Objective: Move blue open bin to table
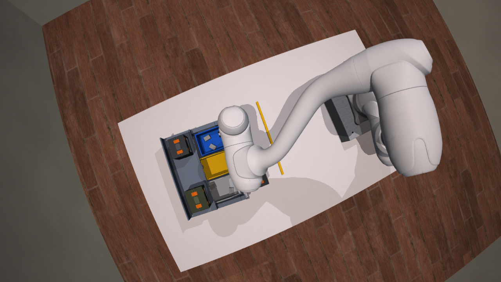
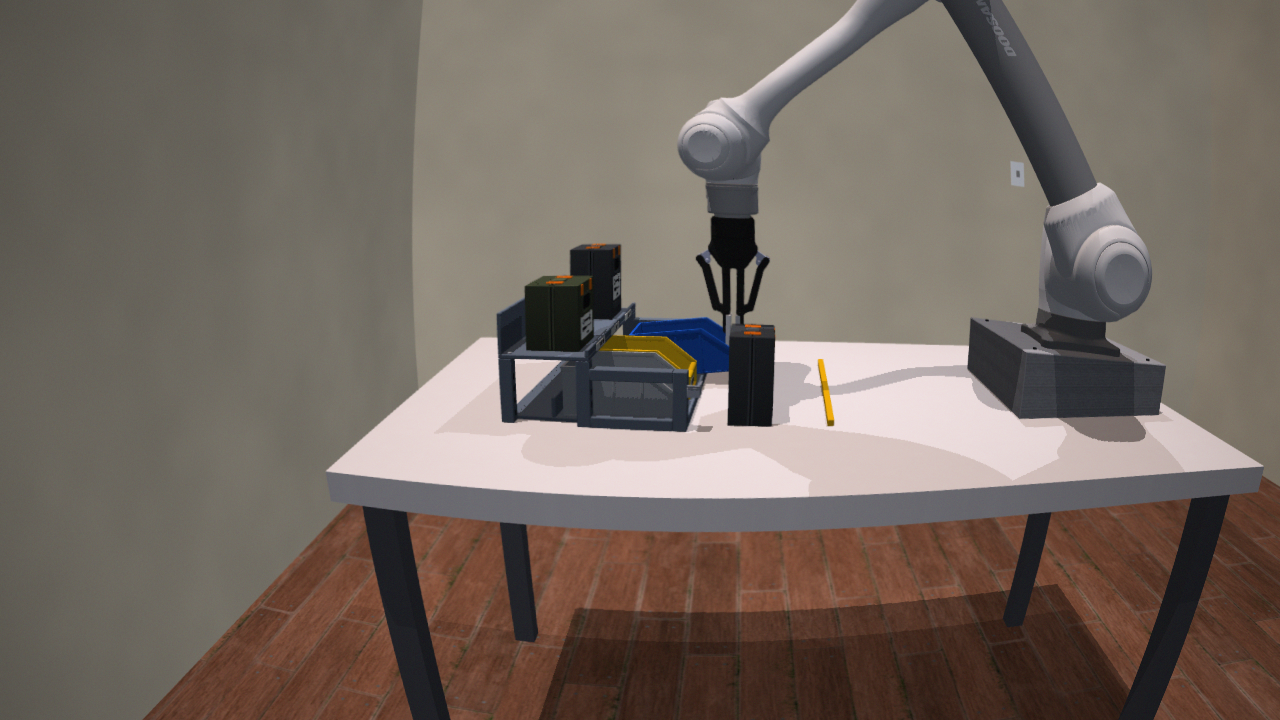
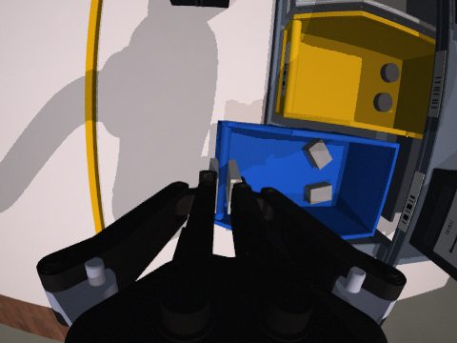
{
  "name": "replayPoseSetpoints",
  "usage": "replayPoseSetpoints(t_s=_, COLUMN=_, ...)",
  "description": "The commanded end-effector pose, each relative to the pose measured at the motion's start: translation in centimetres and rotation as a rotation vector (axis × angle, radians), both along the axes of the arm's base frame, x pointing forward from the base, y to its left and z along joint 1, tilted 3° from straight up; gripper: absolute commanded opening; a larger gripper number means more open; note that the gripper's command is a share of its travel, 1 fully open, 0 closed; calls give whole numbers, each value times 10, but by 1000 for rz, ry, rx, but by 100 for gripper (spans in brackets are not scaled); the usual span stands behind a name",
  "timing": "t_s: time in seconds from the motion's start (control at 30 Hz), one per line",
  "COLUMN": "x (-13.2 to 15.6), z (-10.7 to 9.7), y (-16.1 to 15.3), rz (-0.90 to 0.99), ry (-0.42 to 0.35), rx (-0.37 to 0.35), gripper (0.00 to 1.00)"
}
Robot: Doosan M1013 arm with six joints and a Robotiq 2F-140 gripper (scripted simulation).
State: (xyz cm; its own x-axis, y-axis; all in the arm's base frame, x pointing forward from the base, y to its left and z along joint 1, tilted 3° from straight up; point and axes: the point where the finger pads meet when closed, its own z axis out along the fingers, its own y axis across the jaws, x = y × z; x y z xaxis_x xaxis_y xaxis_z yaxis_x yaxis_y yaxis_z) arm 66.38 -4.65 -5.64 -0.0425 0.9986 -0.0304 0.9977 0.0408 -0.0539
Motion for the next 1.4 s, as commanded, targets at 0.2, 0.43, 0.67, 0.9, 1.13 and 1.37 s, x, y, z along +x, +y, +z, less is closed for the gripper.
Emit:
replayPoseSetpoints(t_s=0.2, x=-12, z=1, y=-1, rz=0, ry=-1, rx=0, gripper=0)
replayPoseSetpoints(t_s=0.43, x=-30, z=2, y=-1, rz=0, ry=-1, rx=0, gripper=0)
replayPoseSetpoints(t_s=0.67, x=-30, z=2, y=-1, rz=0, ry=-1, rx=0, gripper=0)
replayPoseSetpoints(t_s=0.9, x=-60, z=4, y=-3, rz=0, ry=-1, rx=0, gripper=0)
replayPoseSetpoints(t_s=1.13, x=-60, z=4, y=-3, rz=0, ry=-1, rx=0, gripper=0)
replayPoseSetpoints(t_s=1.37, x=-77, z=5, y=-3, rz=0, ry=-2, rx=0, gripper=0)
